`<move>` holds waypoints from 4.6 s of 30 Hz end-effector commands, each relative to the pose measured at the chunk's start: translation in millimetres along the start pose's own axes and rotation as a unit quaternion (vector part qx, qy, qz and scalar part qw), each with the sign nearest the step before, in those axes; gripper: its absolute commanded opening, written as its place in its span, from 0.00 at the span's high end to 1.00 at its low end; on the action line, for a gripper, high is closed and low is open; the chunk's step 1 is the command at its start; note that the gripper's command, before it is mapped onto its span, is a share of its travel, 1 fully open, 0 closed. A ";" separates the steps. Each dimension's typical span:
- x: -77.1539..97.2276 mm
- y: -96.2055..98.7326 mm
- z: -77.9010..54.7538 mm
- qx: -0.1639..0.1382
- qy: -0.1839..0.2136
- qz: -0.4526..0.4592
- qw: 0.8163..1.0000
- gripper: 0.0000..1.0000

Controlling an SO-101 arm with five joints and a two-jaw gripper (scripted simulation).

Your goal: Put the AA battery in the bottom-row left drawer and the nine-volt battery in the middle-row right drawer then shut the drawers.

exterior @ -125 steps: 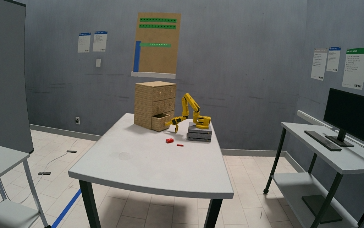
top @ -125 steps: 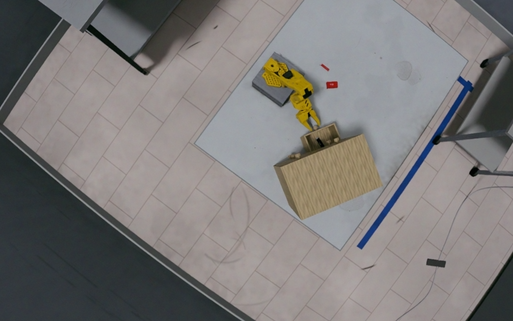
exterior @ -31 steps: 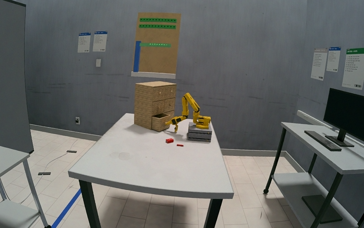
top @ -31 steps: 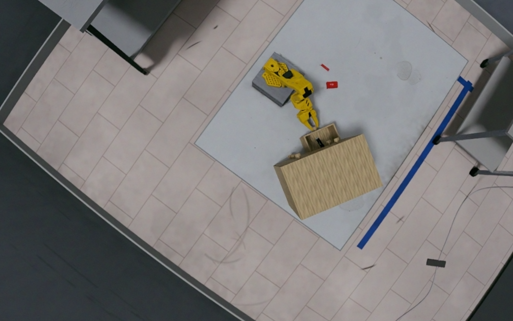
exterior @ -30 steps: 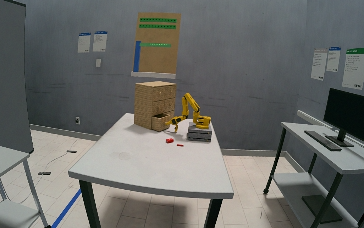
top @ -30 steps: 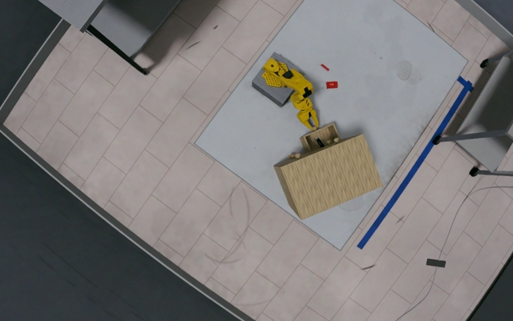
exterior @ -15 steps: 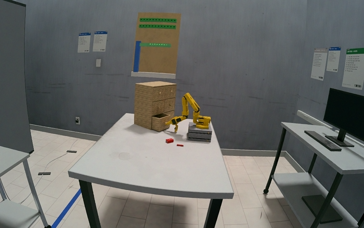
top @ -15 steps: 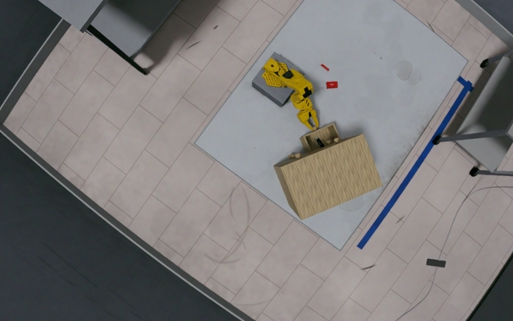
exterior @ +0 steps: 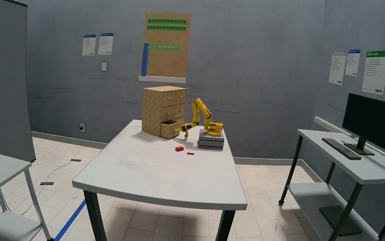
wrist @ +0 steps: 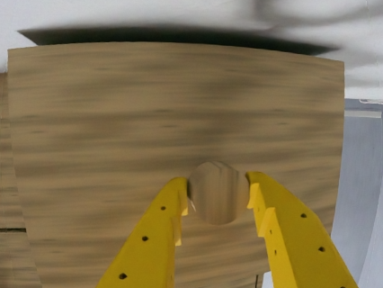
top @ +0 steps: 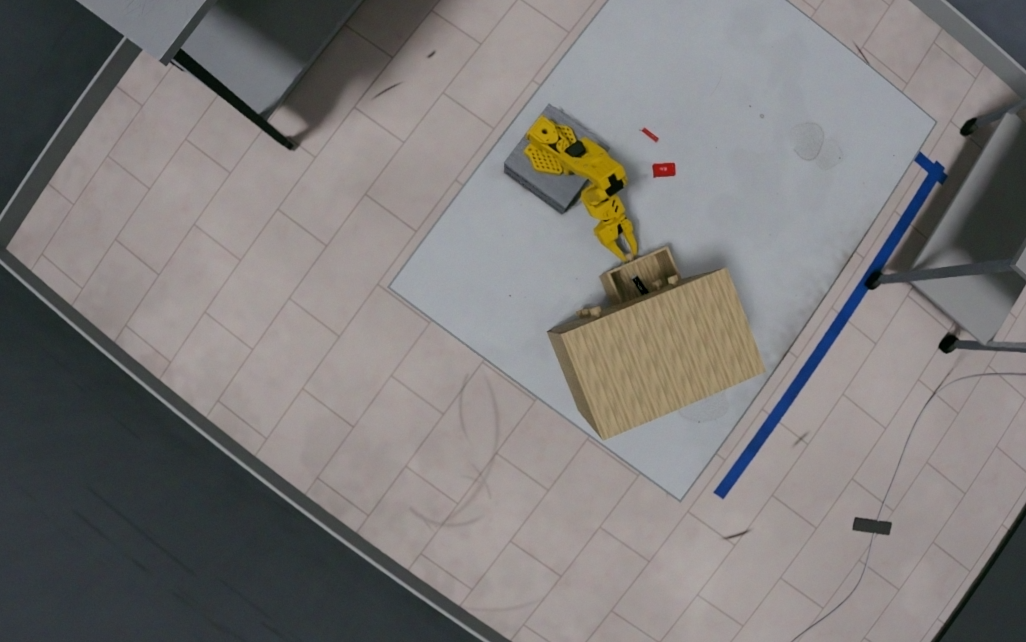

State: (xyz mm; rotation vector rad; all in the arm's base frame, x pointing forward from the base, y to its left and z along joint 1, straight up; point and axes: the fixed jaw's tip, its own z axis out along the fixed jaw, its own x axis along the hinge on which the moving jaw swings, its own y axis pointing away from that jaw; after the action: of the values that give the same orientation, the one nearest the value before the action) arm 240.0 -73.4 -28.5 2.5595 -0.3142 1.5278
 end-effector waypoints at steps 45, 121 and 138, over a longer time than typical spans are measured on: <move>19.0 6.5 35.3 -0.010 0.000 0.013 1.000 1.00; 35.1 12.2 62.0 -0.016 0.001 0.011 1.000 1.00; 35.1 12.2 62.0 -0.016 0.001 0.011 1.000 0.88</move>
State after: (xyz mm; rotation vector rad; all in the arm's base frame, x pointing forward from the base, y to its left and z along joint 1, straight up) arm 305.2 -103.2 -28.7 2.5430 -0.3650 1.5093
